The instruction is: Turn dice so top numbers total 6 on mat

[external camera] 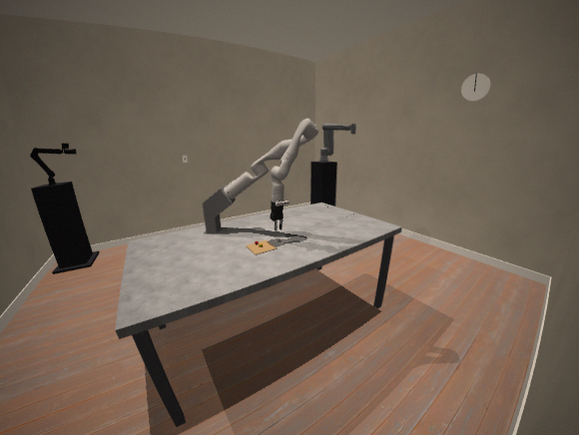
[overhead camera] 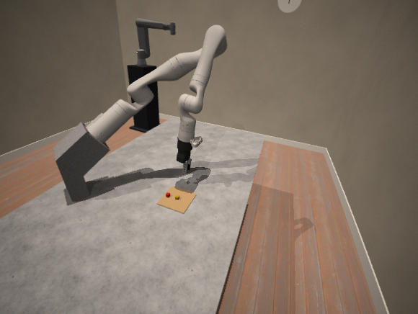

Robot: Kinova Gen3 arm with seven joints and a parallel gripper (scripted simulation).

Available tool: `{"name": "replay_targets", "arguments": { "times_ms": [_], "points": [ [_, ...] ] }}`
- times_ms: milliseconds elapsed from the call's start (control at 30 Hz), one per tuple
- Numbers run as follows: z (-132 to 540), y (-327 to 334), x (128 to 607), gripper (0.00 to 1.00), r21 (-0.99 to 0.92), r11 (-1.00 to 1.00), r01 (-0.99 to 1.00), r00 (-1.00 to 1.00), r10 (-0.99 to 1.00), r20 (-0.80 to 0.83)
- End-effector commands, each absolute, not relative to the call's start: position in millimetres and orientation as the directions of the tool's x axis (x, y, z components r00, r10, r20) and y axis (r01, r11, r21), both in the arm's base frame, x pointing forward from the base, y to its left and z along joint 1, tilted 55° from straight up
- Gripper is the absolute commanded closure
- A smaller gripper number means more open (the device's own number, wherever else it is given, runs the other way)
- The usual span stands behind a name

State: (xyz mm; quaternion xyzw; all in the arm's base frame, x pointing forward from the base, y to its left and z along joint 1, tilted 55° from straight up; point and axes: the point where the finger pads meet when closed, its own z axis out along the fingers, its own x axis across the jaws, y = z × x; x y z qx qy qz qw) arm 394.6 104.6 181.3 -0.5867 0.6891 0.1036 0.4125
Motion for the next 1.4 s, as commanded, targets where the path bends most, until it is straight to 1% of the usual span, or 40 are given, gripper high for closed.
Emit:
{"name": "replay_targets", "arguments": {
  "times_ms": [0, 767, 1367],
  "points": [
    [180.5, 100.6, 395.4, 0.36, -0.417, 0.337, -0.844, 0.063, -0.71, -0.701],
    [174.3, 107.2, 401.1, 0.36, -0.417, 0.337, -0.844, 0.062, -0.71, -0.701],
    [160.0, 122.6, 414.3, 0.36, -0.417, 0.337, -0.844, 0.062, -0.71, -0.701]
  ]
}}
